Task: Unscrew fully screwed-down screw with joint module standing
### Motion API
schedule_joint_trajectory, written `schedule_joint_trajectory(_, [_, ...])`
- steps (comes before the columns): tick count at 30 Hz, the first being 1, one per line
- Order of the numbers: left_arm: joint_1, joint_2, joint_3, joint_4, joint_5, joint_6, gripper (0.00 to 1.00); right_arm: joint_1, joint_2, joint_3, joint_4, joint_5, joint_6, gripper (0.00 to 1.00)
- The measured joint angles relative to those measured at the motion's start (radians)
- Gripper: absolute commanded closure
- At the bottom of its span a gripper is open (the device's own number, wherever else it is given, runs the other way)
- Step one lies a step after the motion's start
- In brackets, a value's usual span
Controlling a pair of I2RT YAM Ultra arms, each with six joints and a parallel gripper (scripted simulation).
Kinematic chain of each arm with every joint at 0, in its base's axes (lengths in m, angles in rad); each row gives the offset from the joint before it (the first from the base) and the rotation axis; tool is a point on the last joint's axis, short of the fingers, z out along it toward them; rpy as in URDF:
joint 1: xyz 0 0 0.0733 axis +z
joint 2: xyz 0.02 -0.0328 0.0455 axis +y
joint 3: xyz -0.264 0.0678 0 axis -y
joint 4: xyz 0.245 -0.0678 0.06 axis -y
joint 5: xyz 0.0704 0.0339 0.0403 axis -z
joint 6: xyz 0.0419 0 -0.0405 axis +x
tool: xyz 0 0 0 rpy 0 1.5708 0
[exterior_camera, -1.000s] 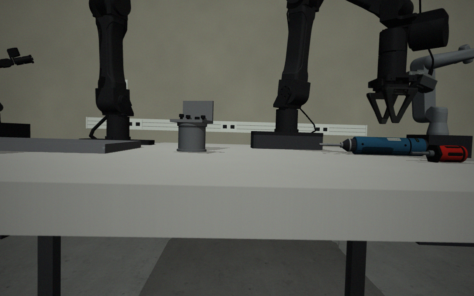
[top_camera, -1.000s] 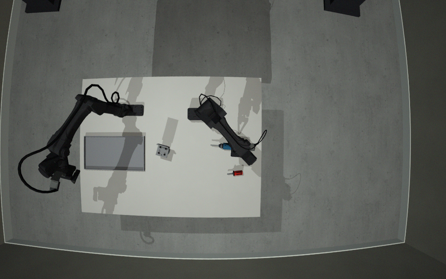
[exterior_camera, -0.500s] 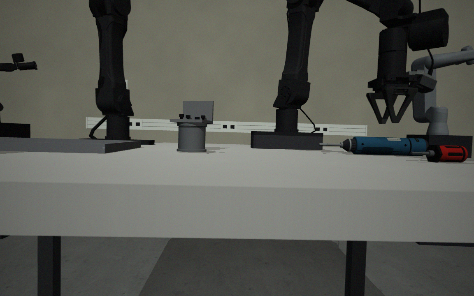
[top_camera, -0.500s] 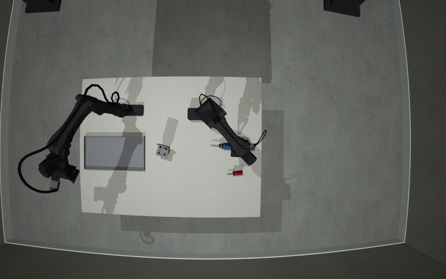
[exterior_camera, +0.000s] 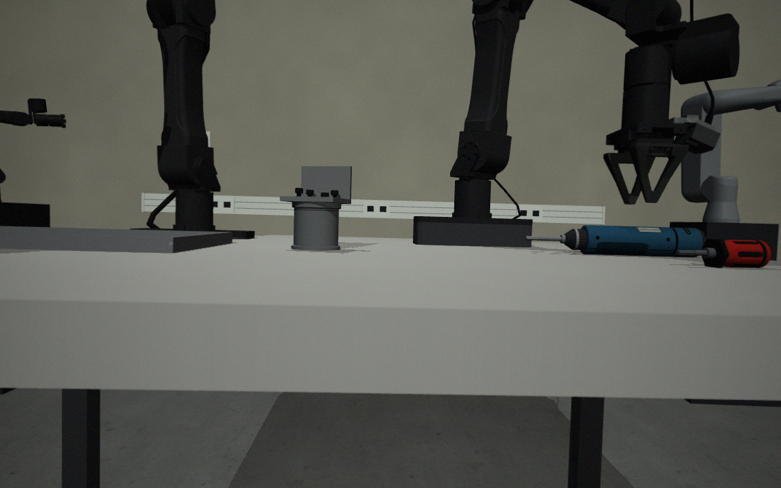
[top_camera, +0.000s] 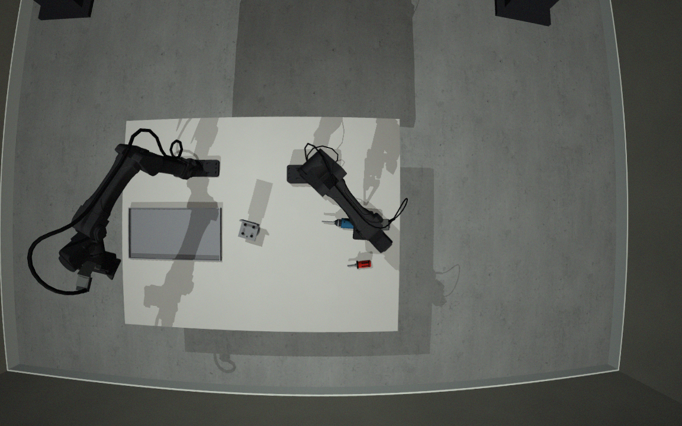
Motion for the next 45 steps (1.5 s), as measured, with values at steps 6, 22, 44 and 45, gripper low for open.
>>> schedule_joint_trajectory(6, [0.0, 0.0, 0.0, 0.0, 0.0, 0.0, 0.35, 0.0, 0.0, 0.0, 0.0, 0.0, 0.0, 0.14])
schedule_joint_trajectory(22, [0.0, 0.0, 0.0, 0.0, 0.0, 0.0, 0.35, 0.03, -0.016, -0.096, 0.012, -0.065, -0.05, 0.14])
schedule_joint_trajectory(44, [0.0, 0.0, 0.0, 0.0, 0.0, 0.0, 0.35, 0.15, -0.04, -0.326, 0.045, -0.366, -0.282, 0.14])
schedule_joint_trajectory(45, [0.0, 0.0, 0.0, 0.0, 0.0, 0.0, 0.35, 0.157, -0.04, -0.335, 0.045, -0.381, -0.293, 0.14])
